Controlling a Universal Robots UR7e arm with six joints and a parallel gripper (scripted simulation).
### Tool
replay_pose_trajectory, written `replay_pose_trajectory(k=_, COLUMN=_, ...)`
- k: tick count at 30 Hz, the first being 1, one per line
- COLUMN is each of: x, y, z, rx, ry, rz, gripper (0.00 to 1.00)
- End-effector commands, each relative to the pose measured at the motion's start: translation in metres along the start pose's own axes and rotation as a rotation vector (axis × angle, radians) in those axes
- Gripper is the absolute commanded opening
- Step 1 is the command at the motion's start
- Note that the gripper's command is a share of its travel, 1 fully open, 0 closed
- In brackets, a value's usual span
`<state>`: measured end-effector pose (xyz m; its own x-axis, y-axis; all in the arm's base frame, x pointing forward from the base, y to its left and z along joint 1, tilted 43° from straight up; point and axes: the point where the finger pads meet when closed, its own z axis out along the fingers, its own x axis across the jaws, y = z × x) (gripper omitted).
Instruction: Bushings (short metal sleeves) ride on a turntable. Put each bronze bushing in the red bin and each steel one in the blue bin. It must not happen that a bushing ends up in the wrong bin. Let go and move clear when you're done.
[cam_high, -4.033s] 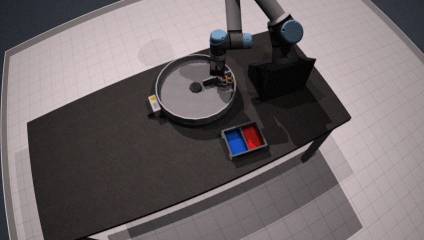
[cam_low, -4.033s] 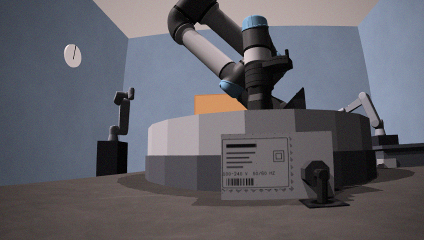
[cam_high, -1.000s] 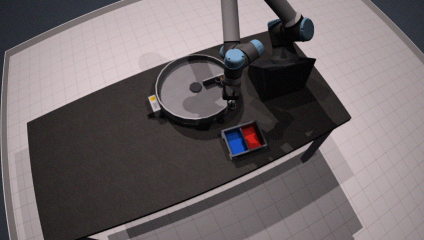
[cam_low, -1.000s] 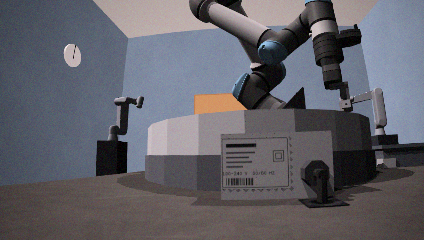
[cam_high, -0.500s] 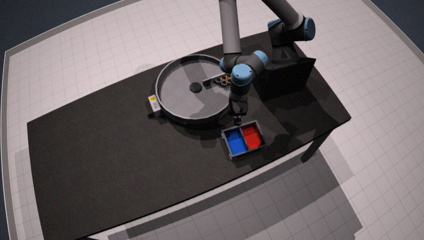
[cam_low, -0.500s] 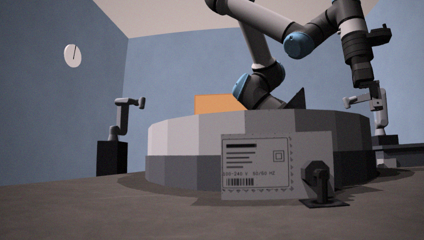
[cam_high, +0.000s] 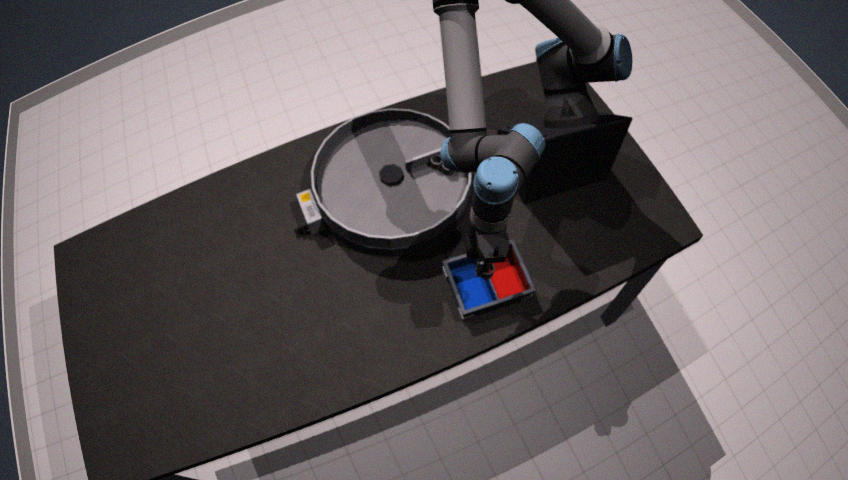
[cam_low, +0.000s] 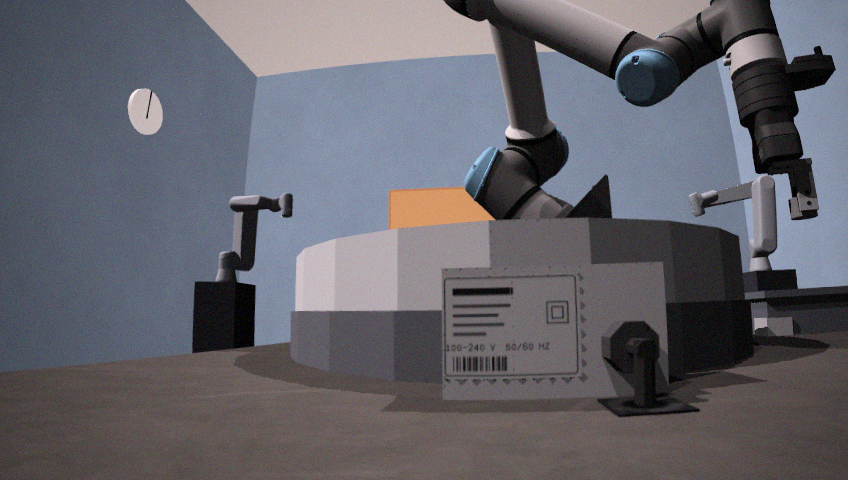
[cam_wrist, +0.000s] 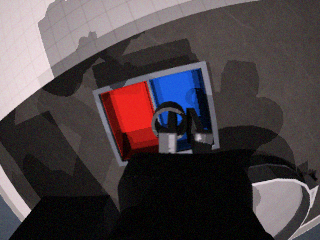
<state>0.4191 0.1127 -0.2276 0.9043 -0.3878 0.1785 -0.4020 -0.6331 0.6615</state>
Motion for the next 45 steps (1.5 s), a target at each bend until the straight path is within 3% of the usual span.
replay_pose_trajectory(k=1, x=0.0, y=-0.006, z=0.0, rx=0.0, ry=0.0, rz=-0.002, gripper=0.0)
replay_pose_trajectory(k=26, x=0.0, y=-0.006, z=-0.001, rx=0.0, ry=0.0, rz=-0.002, gripper=0.0)
replay_pose_trajectory(k=31, x=0.0, y=-0.006, z=0.028, rx=0.0, ry=0.0, rz=-0.002, gripper=0.0)
replay_pose_trajectory(k=34, x=0.0, y=-0.006, z=0.028, rx=0.0, ry=0.0, rz=-0.002, gripper=0.0)
replay_pose_trajectory(k=39, x=0.0, y=-0.006, z=0.057, rx=0.0, ry=0.0, rz=-0.002, gripper=0.0)
replay_pose_trajectory(k=45, x=0.0, y=-0.006, z=0.063, rx=0.0, ry=0.0, rz=-0.002, gripper=0.0)
